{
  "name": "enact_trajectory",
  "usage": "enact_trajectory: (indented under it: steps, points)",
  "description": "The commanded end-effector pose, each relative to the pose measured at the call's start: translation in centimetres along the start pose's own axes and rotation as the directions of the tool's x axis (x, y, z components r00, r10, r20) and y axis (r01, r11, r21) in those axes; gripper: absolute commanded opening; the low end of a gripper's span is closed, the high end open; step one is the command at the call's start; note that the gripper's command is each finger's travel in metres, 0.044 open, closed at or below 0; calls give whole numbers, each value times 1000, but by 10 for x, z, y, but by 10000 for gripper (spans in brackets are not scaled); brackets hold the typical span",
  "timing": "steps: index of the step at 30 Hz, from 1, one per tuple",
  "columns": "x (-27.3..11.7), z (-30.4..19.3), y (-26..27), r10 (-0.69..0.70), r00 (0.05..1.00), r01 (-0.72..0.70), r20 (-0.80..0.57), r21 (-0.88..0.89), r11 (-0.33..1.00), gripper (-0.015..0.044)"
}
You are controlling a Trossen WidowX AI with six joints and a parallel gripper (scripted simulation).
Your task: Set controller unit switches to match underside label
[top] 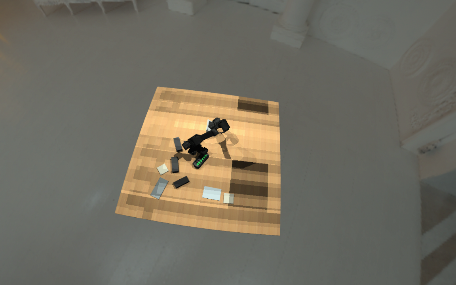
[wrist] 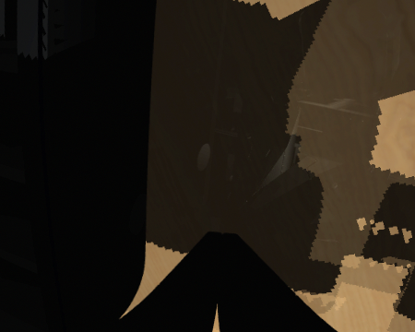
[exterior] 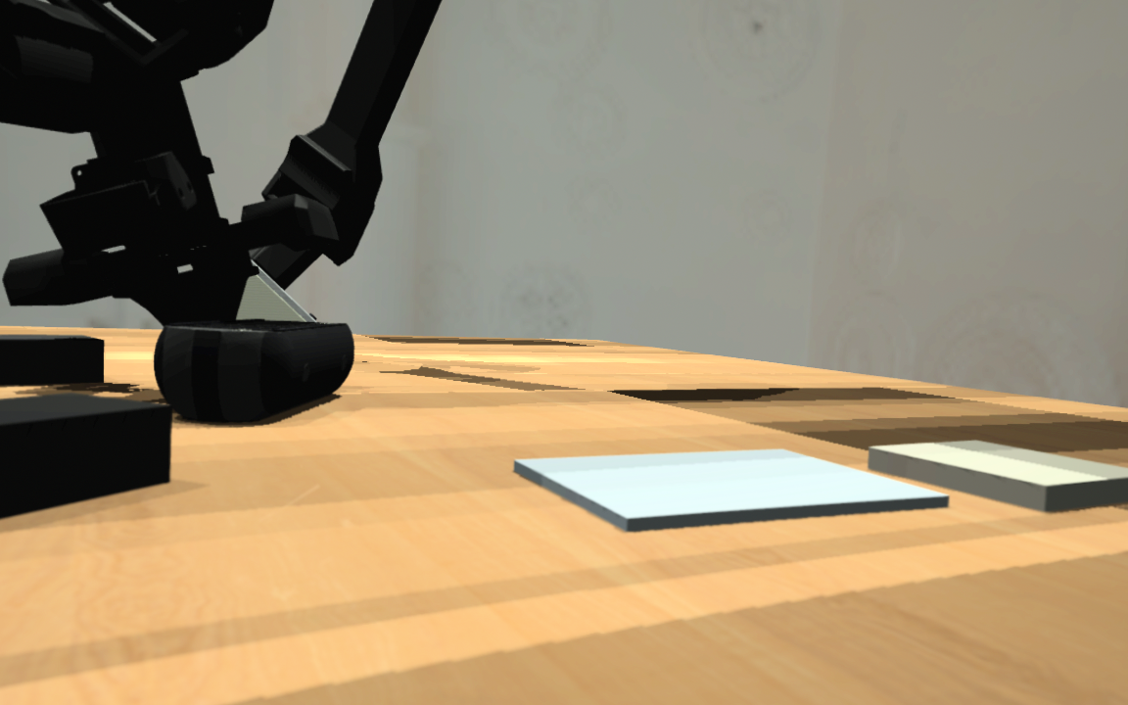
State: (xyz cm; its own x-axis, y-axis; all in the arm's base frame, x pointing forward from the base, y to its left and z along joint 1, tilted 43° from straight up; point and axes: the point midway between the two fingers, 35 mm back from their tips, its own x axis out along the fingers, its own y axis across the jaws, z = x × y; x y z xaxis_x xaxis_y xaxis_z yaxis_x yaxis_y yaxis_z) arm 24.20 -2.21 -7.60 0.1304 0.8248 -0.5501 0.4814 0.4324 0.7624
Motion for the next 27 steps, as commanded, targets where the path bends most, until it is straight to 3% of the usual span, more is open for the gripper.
enact_trajectory:
  steps: [1, 27]
  points:
    - [1, 0, 1, 6, 1000, -6, 2, 3, 1000, 0]
    - [4, 0, 11, 7, 1000, -7, 1, 3, 1000, 0]
